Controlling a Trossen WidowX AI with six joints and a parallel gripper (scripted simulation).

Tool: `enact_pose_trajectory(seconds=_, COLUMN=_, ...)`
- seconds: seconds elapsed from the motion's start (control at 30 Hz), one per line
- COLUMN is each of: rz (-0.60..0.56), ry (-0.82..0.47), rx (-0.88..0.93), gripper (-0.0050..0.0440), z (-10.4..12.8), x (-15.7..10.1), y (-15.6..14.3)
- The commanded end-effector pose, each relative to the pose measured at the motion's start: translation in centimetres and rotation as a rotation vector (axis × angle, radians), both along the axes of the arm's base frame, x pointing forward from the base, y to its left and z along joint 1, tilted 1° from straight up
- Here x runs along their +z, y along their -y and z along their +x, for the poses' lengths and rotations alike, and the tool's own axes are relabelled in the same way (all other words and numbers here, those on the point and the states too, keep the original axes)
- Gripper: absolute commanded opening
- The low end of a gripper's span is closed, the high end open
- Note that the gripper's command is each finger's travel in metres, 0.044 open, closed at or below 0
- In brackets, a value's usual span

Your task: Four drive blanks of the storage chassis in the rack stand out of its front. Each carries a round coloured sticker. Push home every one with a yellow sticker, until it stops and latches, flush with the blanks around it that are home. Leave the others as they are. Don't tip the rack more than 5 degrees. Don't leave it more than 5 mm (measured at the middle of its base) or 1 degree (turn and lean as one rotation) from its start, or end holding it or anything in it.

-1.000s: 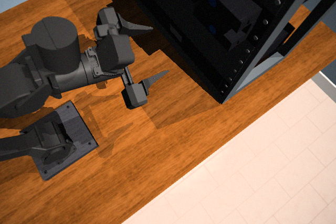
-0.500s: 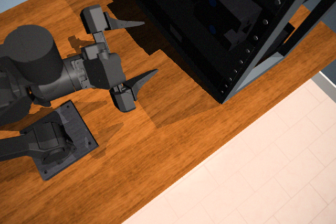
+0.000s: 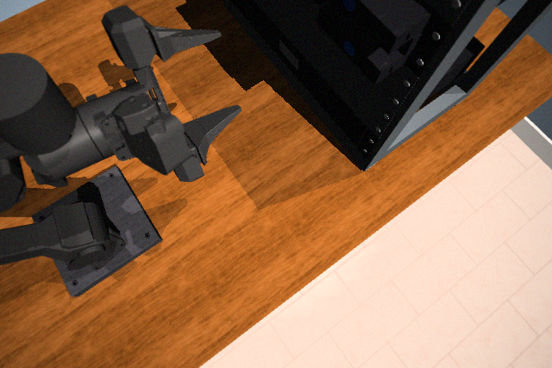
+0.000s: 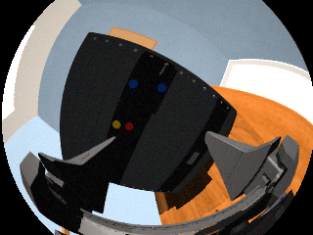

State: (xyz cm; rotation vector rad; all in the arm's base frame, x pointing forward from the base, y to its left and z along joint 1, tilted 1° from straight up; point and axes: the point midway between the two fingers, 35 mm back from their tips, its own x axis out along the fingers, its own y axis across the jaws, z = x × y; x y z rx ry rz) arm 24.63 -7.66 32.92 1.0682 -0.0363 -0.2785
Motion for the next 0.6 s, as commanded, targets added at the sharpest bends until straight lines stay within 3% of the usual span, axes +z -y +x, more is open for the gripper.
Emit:
enact_pose_trajectory(seconds=0.0, rz=0.071, ry=0.043, rx=0.003, gripper=0.0440, z=-0.6, x=0.7, y=-0.2)
enact_pose_trajectory(seconds=0.57, rz=0.295, ry=0.144, rx=0.020, gripper=0.0440, z=-2.0, x=1.8, y=-0.9)
